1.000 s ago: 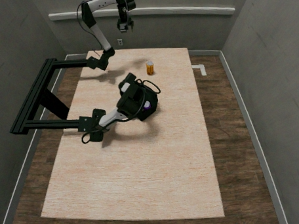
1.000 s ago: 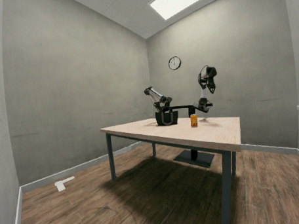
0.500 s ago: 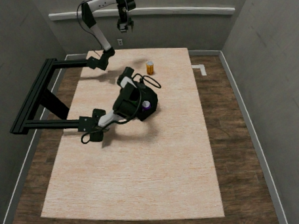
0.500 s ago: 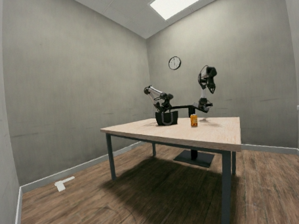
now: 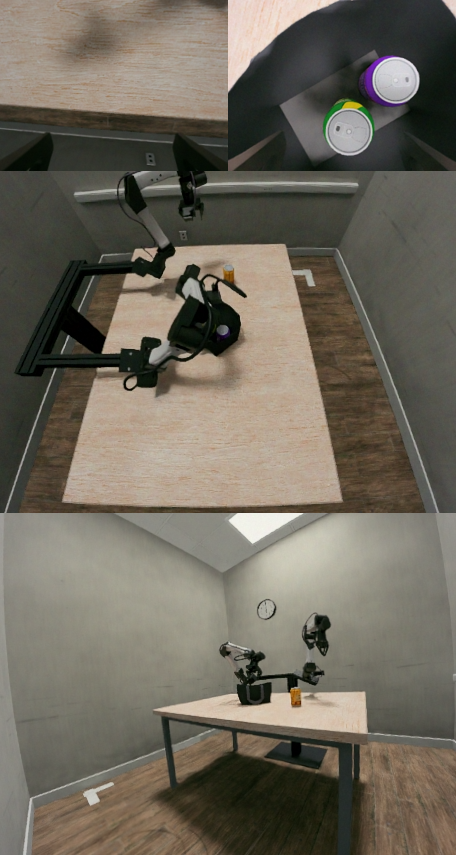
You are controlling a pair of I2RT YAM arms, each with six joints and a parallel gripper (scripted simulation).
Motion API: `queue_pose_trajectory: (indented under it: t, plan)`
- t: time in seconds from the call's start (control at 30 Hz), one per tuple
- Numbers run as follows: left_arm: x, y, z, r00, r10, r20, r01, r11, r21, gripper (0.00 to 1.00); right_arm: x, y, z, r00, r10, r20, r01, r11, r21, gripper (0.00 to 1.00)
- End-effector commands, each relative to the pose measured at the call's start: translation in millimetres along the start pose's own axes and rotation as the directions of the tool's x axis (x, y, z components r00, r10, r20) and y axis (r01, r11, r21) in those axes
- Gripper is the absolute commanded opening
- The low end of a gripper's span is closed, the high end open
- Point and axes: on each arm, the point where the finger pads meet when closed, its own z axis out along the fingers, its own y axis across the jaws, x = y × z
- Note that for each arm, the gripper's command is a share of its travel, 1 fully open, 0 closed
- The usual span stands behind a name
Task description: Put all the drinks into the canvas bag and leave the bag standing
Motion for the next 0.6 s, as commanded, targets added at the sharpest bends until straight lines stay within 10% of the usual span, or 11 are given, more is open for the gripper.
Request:
queue_pose_trajectory:
  t: [0.0, 0.57]
  plan:
    - [1, 0, -7, 1.0, -0.006, -0.01, 0.006, 1.0, -0.014, 0.86, -10, 7, -17, 1.0, 0.018, 0.011, -0.018, 1.0, -0.016, 0.86]
    - [1, 0, -7, 1.0, -0.006, -0.01, 0.006, 1.0, -0.014, 0.86, -21, -9, -30, 0.999, 0.035, -0.002, -0.035, 0.999, 0.007, 0.86]
